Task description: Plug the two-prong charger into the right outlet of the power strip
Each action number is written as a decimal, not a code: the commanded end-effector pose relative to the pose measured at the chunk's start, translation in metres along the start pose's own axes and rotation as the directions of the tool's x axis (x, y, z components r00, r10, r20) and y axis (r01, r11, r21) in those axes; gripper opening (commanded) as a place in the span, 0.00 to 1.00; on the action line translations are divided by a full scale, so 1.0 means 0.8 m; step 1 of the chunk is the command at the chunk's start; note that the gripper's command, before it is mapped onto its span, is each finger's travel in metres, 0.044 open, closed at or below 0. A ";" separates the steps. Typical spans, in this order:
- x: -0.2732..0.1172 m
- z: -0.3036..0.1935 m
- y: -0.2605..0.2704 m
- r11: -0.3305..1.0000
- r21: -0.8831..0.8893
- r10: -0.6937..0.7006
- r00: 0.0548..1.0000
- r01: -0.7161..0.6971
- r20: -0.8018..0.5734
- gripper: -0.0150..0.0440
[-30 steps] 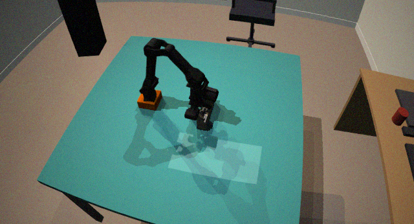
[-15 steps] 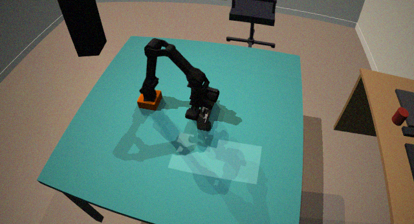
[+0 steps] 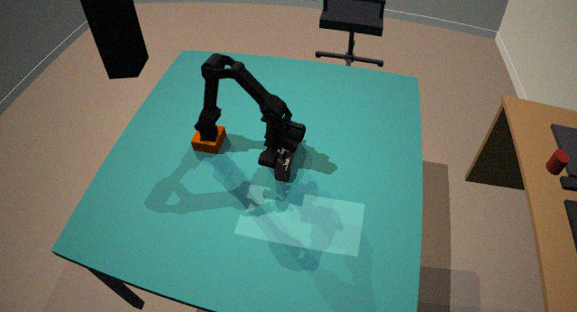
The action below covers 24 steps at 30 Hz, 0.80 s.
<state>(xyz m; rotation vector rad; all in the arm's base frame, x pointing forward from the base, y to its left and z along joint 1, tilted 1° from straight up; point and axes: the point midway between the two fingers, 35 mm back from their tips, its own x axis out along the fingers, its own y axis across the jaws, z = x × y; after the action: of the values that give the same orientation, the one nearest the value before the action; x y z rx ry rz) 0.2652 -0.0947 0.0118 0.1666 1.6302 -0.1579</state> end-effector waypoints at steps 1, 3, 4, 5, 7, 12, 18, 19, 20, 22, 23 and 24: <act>0.001 0.012 -0.002 1.000 0.002 -0.003 0.999 0.003 0.033 0.25; 0.001 0.012 -0.002 1.000 0.002 -0.003 0.999 0.003 0.033 0.25; 0.001 0.011 -0.002 1.000 0.002 -0.003 0.999 0.003 0.033 0.25; 0.001 0.011 -0.002 1.000 0.002 -0.003 0.999 0.003 0.033 0.25; 0.001 0.011 -0.002 1.000 0.002 -0.003 0.999 0.003 0.033 0.25; 0.001 0.010 -0.002 1.000 0.002 -0.003 0.999 0.003 0.033 0.25; 0.001 0.009 -0.002 1.000 0.002 -0.003 0.999 0.003 0.033 0.25; 0.001 0.009 -0.002 1.000 0.002 -0.003 0.999 0.003 0.033 0.25; 0.001 0.009 -0.002 1.000 0.002 -0.003 0.999 0.003 0.033 0.25; 0.000 0.009 -0.002 1.000 0.002 -0.003 0.999 0.003 0.033 0.25; 0.000 0.008 -0.002 1.000 0.002 -0.003 0.999 0.003 0.033 0.25; 0.000 0.008 -0.002 1.000 0.002 -0.003 0.999 0.003 0.033 0.25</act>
<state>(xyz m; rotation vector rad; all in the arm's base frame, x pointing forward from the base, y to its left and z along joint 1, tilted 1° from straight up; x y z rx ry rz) 0.2649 -0.0946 0.0111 0.1666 1.6296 -0.1580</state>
